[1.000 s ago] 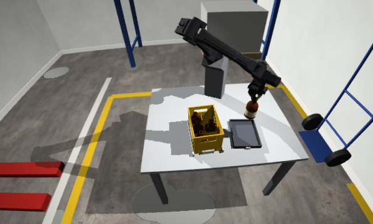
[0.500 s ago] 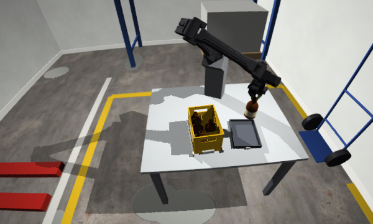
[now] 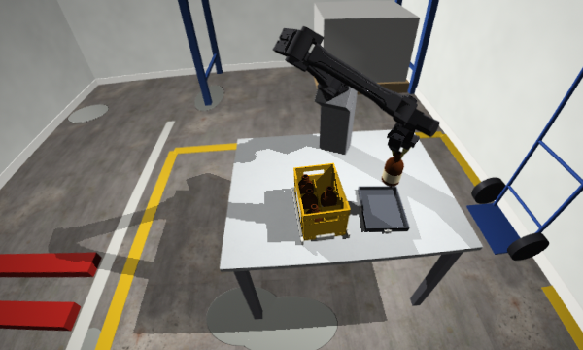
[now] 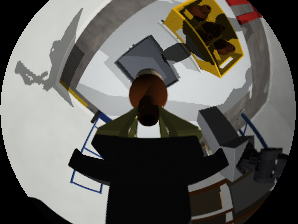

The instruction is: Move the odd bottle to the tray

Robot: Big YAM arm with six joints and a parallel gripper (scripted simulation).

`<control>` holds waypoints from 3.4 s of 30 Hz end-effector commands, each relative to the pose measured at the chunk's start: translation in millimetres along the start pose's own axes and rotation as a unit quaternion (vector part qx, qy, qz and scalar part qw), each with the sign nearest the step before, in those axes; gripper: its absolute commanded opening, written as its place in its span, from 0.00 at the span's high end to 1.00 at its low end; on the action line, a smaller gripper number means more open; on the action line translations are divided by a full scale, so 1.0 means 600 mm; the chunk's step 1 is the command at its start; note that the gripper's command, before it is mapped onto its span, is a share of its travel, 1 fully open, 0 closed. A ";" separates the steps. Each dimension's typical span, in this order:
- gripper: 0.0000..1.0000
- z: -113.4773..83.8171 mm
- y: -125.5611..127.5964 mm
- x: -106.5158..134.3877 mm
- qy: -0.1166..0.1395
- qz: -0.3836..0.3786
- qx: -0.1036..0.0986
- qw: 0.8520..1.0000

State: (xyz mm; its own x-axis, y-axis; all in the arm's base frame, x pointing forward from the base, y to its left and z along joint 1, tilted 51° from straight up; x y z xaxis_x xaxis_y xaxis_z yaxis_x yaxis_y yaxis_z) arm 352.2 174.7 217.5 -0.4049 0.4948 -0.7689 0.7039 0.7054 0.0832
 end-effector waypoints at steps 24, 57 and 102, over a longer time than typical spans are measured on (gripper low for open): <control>1.00 -0.008 0.022 0.003 -0.002 -0.003 -0.018 1.000; 1.00 0.110 0.004 0.003 0.000 -0.003 0.000 1.000; 1.00 0.268 0.008 -0.002 -0.002 -0.001 -0.003 1.000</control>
State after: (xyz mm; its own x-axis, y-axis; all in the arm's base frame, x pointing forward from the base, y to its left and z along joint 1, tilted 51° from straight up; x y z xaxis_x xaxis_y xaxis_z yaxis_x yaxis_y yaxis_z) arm 444.4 100.1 120.0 -0.3997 0.4971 -0.7702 0.7008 0.7073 0.0928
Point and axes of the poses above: the point where the finger pads meet when closed, its own z axis out along the fingers, its own y axis across the jaws, x = y × z, the point moved 10 cm from there along -z, back along the fingers, and after that the axes turned 5 degrees about -z, right-handed, at the moved point
